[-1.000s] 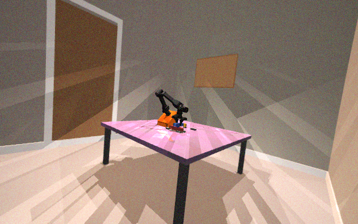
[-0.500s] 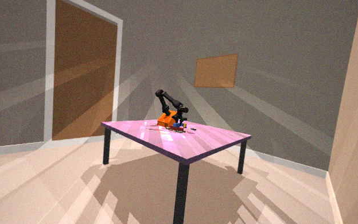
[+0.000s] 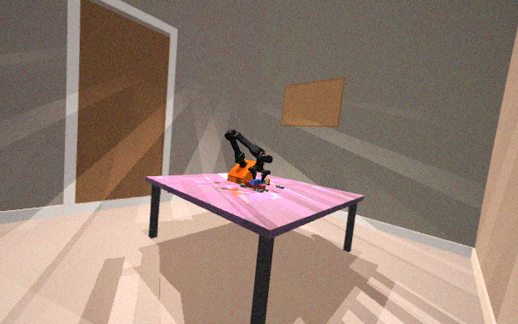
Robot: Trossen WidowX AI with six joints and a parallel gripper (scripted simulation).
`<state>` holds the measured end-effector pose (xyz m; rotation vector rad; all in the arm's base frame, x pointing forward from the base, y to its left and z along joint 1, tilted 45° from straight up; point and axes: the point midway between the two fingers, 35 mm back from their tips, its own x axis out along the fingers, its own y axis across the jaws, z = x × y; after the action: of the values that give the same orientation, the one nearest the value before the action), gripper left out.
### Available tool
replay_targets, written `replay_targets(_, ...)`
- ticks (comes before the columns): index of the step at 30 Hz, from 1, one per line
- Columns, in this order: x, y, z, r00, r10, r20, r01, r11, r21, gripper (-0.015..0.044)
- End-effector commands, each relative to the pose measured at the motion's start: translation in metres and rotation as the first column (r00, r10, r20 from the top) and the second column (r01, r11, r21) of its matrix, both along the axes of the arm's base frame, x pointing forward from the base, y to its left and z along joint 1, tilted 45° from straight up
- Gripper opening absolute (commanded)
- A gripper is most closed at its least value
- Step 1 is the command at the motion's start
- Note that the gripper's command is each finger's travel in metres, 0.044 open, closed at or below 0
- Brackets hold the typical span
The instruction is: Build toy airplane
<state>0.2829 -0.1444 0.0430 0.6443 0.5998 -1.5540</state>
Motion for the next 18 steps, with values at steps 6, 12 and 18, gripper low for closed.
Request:
replay_targets(6, 0.0, 0.0, 0.0, 1.0, 0.0, 0.001, 0.0, 1.0, 0.0, 0.044)
replay_targets(12, 0.006, 0.043, 0.041, 1.0, 0.003, -0.003, -0.003, 1.0, 0.004, 0.044)
replay_targets(18, 0.006, 0.062, 0.059, 1.0, 0.004, -0.005, -0.004, 1.0, -0.001, 0.044)
